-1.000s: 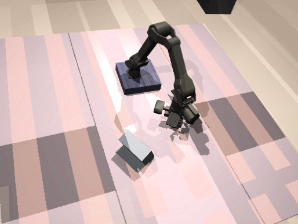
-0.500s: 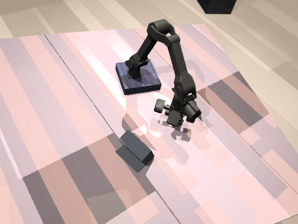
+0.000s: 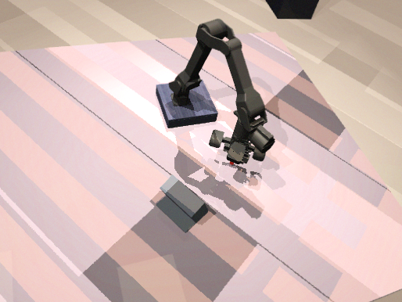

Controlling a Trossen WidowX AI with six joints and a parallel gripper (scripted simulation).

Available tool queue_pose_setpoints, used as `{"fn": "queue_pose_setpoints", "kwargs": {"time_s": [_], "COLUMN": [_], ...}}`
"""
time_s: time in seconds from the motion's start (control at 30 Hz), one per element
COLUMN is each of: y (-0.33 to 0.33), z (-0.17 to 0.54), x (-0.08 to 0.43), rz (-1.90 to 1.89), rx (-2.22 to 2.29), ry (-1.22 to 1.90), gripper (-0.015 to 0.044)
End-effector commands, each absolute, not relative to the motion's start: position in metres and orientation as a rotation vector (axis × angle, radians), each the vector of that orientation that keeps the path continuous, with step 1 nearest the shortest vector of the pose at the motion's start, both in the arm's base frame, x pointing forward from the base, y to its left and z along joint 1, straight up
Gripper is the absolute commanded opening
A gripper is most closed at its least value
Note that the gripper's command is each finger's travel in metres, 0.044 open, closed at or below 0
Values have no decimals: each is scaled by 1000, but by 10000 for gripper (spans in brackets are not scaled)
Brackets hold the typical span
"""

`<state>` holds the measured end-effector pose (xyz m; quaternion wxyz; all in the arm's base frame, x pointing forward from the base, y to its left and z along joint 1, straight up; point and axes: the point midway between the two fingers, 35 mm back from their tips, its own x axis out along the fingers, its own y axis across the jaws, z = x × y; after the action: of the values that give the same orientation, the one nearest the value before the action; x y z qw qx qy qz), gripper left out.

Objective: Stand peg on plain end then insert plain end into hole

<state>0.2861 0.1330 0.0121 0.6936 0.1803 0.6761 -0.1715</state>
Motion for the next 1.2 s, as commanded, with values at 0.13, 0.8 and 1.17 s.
{"fn": "queue_pose_setpoints", "kwargs": {"time_s": [0.13, 0.8, 1.17], "y": [134, 139, 142], "z": [17, 26, 30], "x": [284, 275, 269], "rz": [-396, -419, -431], "rx": [388, 346, 323], "ry": [1438, 1270, 1178], "gripper": [50, 50, 50]}}
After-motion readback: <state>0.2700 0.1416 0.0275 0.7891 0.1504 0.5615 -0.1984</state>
